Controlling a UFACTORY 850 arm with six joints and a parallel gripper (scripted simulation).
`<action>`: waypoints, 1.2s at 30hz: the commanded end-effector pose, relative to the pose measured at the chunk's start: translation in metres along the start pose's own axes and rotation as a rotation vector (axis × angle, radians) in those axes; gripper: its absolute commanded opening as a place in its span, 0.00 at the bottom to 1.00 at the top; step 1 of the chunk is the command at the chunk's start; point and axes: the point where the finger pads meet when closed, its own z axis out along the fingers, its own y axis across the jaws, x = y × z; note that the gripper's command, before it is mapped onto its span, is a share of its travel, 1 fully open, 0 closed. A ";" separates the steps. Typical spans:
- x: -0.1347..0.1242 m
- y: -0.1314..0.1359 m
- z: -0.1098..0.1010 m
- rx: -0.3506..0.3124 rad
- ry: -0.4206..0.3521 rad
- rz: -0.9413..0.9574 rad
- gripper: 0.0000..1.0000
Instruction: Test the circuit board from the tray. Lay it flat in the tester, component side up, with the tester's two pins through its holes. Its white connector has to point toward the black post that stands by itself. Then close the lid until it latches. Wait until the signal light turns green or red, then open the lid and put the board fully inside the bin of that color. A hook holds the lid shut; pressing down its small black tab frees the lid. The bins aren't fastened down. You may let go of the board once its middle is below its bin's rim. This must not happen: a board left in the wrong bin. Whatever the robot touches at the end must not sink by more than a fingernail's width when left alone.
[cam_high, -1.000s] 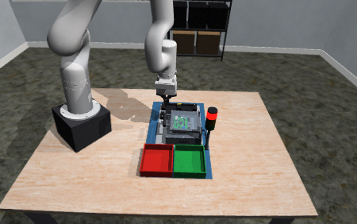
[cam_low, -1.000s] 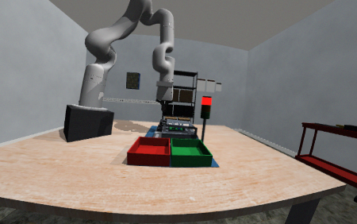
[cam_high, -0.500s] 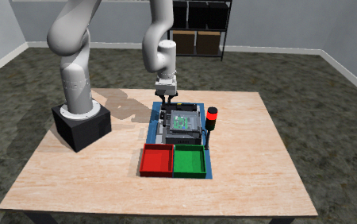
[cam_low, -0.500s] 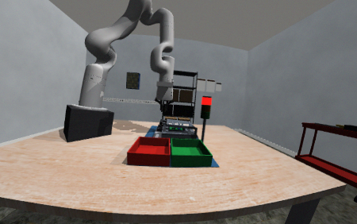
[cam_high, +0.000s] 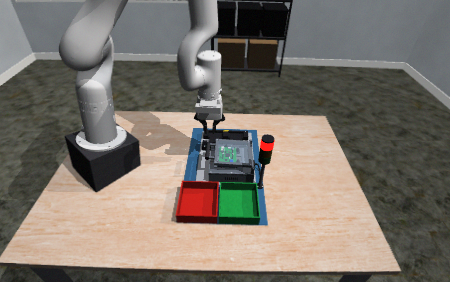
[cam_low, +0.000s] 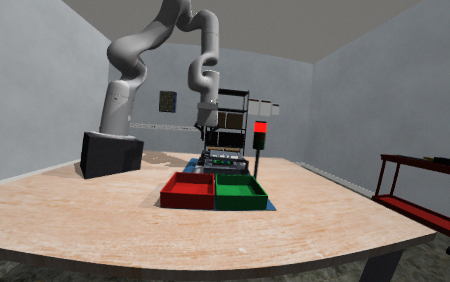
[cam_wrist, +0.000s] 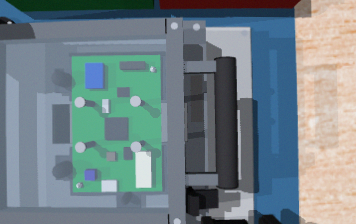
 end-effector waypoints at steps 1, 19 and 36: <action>0.000 -0.001 0.000 0.004 -0.002 0.000 0.28; 0.001 -0.001 0.000 0.004 -0.002 0.000 0.28; 0.048 0.004 0.000 0.004 -0.002 0.000 0.28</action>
